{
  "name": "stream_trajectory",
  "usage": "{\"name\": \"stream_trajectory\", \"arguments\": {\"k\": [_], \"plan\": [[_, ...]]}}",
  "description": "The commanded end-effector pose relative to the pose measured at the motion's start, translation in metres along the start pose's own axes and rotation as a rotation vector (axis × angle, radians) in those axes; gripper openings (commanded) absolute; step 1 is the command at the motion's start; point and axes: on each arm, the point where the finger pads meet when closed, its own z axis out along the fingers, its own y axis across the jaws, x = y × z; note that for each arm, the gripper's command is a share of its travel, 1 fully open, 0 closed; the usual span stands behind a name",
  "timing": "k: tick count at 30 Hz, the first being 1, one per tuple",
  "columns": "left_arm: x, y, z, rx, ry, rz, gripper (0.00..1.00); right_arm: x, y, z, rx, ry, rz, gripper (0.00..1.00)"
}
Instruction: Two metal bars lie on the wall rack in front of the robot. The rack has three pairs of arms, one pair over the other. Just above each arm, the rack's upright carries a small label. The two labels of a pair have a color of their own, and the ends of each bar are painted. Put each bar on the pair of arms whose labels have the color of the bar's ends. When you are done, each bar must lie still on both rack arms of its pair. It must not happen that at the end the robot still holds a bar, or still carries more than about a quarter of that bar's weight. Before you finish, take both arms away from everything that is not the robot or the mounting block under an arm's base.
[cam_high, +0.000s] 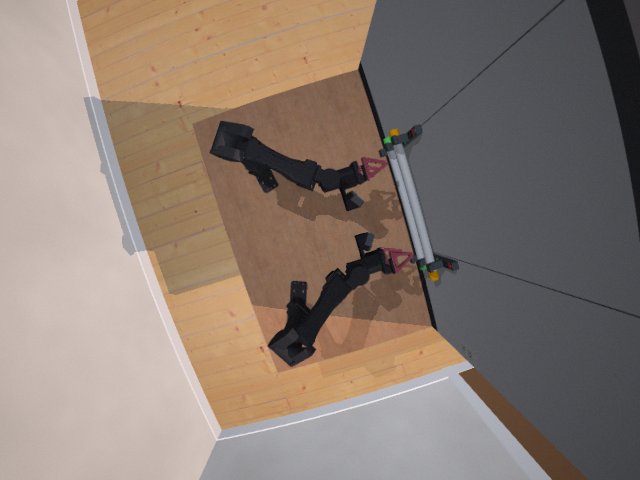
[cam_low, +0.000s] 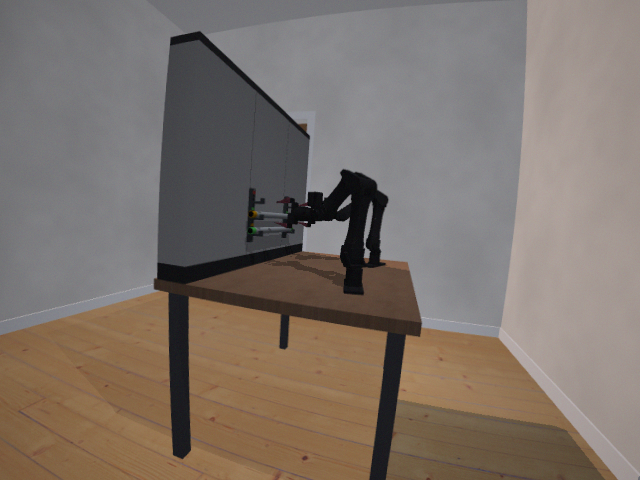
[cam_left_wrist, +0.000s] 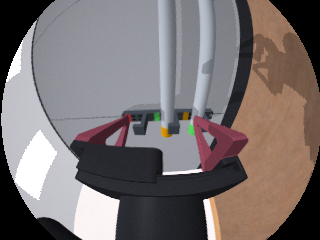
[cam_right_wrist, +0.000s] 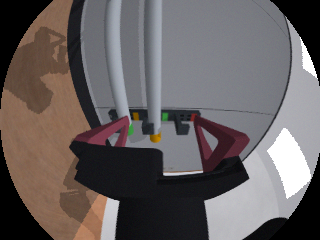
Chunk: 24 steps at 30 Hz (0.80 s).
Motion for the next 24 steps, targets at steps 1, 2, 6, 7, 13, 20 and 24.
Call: {"name": "stream_trajectory", "arguments": {"k": [1, 2, 6, 7, 13, 20, 24], "plan": [[0.004, 0.021, 0.001, -0.022, 0.003, -0.022, 1.00, 0.003, -0.019, 0.000, 0.018, 0.002, 0.015, 1.00], [0.004, 0.023, 0.001, -0.022, 0.003, -0.022, 1.00, 0.003, -0.020, 0.000, 0.018, 0.002, 0.015, 1.00], [0.004, 0.029, 0.001, -0.022, 0.003, -0.022, 1.00, 0.003, -0.027, 0.000, 0.018, 0.002, 0.015, 1.00], [0.004, 0.031, 0.001, -0.022, 0.003, -0.022, 1.00, 0.003, -0.029, 0.000, 0.018, 0.002, 0.015, 1.00], [0.004, 0.041, 0.000, -0.022, 0.003, -0.022, 1.00, 0.004, -0.039, 0.000, 0.018, 0.002, 0.015, 1.00], [0.004, 0.049, 0.000, -0.022, 0.003, -0.022, 1.00, 0.004, -0.047, 0.000, 0.018, 0.002, 0.015, 1.00], [0.004, 0.056, 0.000, -0.022, 0.003, -0.022, 1.00, 0.004, -0.054, 0.000, 0.018, 0.002, 0.015, 1.00]]}}
